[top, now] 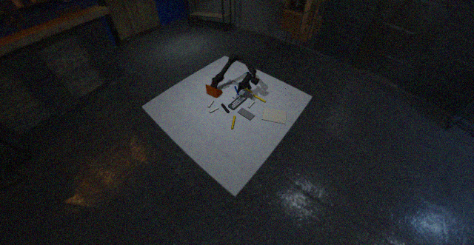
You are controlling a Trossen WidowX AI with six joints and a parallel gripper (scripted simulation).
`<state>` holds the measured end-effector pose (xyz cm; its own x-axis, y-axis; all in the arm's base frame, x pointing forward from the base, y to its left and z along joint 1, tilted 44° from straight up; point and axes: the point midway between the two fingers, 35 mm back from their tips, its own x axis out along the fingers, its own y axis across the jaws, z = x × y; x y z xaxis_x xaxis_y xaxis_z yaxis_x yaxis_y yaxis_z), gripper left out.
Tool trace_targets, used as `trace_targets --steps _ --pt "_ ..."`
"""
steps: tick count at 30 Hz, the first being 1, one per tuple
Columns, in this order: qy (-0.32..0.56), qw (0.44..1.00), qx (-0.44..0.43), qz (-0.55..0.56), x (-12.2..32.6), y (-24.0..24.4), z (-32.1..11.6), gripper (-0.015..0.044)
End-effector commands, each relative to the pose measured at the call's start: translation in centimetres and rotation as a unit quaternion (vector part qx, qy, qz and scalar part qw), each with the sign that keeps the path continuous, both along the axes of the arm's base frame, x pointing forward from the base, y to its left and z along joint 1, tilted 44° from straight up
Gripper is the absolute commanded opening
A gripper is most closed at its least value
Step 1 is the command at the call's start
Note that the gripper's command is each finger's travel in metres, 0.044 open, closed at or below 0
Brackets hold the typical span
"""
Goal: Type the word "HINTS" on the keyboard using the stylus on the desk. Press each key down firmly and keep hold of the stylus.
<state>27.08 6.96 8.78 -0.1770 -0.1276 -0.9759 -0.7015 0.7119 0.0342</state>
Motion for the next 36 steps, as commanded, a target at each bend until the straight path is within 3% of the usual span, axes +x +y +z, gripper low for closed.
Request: trace_targets --steps 1,22,36 --pt "-0.004 0.996 -0.001 0.085 0.8 -0.3 0.2 0.0000" --pt "0.024 0.900 -0.019 0.435 3.1 -1.8 0.7 0.0000" --pt "0.026 0.895 -0.019 0.446 3.0 -0.4 -0.8 0.0000"
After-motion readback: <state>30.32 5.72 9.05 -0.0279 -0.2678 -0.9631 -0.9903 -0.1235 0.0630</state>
